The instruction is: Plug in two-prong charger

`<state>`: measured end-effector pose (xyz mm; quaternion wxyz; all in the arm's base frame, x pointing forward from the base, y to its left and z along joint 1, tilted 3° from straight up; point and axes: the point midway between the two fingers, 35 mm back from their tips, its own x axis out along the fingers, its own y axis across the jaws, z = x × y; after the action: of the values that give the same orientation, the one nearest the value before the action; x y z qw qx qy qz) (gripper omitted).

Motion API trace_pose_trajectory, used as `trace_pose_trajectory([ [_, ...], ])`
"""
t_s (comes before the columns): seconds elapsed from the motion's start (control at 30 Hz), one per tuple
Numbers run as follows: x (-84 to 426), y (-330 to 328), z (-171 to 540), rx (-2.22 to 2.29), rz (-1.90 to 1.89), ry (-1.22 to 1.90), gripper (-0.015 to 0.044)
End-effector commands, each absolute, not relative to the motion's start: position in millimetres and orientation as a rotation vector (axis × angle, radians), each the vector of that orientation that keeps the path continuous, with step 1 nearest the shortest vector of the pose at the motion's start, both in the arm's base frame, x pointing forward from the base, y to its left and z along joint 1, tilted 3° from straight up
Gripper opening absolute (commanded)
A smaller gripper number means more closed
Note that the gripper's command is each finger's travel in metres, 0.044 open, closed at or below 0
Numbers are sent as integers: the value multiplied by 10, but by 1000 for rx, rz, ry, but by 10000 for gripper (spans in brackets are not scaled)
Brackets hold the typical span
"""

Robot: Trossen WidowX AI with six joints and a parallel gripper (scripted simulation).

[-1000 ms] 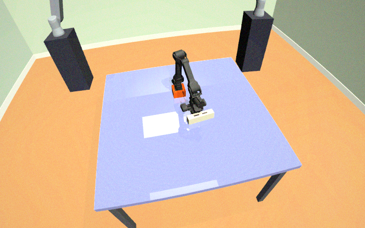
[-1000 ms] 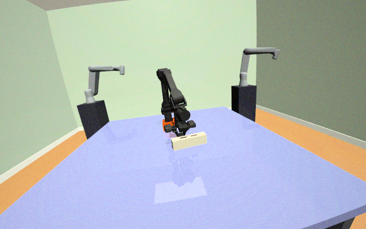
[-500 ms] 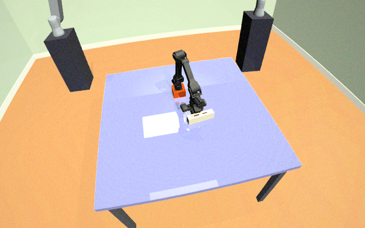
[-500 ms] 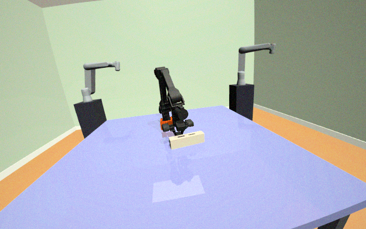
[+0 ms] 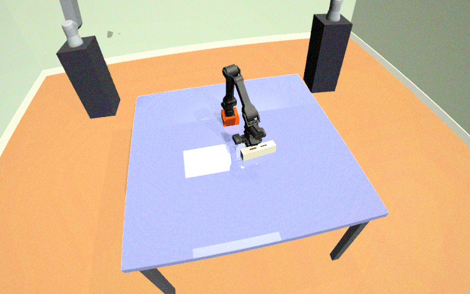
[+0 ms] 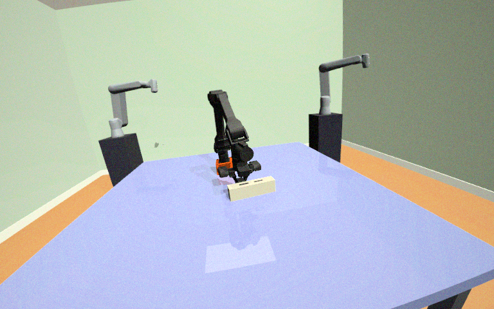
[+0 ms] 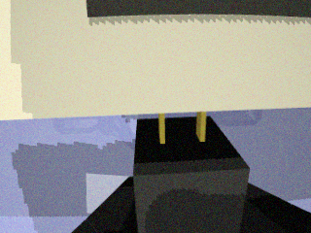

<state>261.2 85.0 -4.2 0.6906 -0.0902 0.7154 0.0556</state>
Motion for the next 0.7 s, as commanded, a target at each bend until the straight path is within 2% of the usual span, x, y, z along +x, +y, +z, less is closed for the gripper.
trace_pose_trajectory([
  [0.0, 2624, 859, -32, -197, 127, 1598, 0],
  [0.67, 2635, 862, -31, -197, 127, 1598, 0],
])
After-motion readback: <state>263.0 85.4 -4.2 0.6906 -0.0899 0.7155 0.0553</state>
